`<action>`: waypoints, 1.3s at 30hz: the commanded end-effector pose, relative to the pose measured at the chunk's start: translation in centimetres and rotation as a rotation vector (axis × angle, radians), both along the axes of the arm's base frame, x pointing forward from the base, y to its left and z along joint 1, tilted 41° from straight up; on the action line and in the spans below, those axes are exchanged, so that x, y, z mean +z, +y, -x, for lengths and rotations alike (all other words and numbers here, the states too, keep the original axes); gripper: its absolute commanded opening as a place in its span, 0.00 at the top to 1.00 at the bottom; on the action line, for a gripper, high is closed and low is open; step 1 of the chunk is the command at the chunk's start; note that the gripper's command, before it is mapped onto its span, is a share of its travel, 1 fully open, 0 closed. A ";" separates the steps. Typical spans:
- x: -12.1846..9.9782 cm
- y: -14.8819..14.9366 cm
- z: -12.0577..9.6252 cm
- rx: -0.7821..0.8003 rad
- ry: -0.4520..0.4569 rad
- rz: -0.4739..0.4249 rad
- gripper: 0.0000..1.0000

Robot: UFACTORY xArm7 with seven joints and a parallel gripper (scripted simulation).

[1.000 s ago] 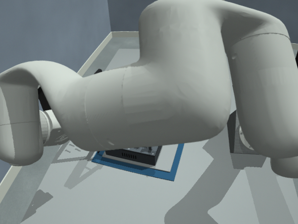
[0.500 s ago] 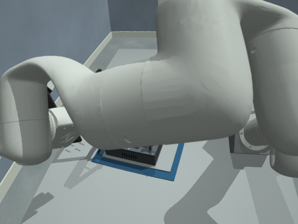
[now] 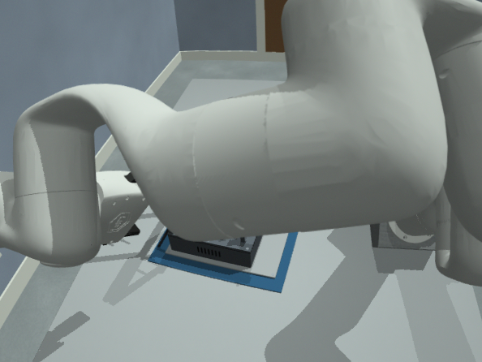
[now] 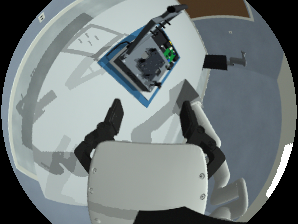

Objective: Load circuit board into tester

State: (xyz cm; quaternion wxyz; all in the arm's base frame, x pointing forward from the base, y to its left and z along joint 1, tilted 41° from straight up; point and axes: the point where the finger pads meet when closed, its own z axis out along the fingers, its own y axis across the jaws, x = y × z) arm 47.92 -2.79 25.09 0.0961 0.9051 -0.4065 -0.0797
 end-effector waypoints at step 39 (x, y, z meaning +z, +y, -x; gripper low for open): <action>0.6 1.2 3.2 0.366 -0.069 -0.118 0.00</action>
